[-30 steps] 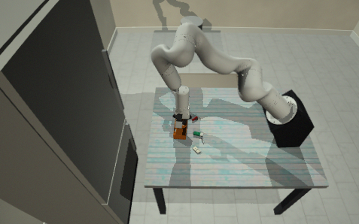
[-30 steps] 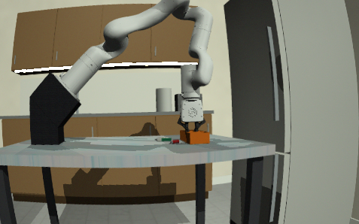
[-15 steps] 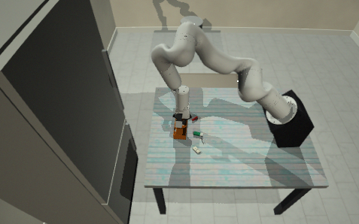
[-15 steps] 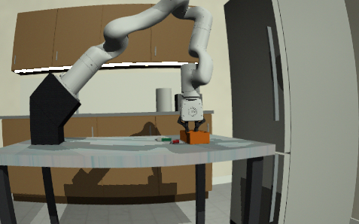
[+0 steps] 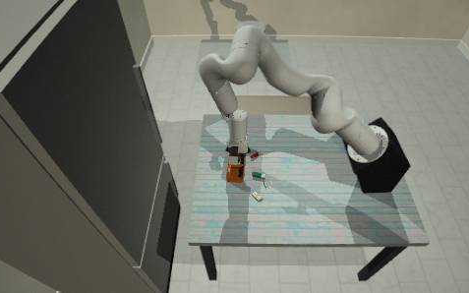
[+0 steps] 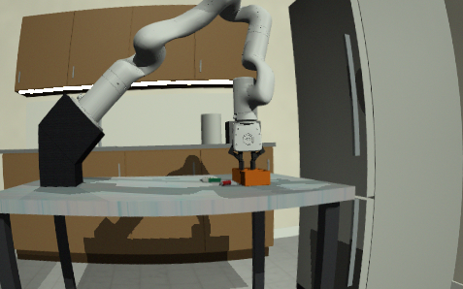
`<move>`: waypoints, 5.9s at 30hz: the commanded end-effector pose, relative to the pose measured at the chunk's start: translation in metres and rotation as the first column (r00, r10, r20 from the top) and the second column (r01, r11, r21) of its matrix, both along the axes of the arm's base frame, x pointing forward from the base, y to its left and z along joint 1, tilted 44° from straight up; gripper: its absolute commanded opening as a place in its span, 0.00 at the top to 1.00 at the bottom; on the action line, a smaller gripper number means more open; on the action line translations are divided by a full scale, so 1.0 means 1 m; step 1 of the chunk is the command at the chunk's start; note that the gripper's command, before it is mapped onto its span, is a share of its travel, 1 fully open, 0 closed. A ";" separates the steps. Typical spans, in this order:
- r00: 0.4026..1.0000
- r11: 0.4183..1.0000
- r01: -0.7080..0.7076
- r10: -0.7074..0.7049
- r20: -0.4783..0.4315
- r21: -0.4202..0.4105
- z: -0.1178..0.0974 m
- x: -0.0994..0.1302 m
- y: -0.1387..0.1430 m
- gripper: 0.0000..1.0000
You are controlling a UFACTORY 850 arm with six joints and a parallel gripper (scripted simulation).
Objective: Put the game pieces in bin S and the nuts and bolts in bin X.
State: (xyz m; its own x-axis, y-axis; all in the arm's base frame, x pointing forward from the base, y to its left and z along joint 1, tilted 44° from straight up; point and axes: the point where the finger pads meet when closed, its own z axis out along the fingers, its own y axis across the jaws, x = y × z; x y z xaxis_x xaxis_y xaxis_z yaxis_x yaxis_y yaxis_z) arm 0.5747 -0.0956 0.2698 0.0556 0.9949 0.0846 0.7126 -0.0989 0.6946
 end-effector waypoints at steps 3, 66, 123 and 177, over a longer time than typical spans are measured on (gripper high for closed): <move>1.000 1.000 0.000 0.000 0.001 0.000 0.005 -0.004 0.000 0.69; 0.840 0.687 -0.515 0.524 -0.140 -0.513 -0.038 -0.090 0.216 0.59; 0.840 0.687 -0.515 0.524 -0.140 -0.513 -0.066 -0.062 0.211 0.59; 0.840 0.687 -0.515 0.524 -0.140 -0.513 -0.085 -0.043 0.212 1.00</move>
State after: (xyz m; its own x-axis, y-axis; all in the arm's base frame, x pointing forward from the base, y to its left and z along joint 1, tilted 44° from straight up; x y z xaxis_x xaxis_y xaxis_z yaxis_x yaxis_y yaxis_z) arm 0.5315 0.1160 0.1845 -0.4800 0.7554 -0.4461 0.5298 0.6549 0.5389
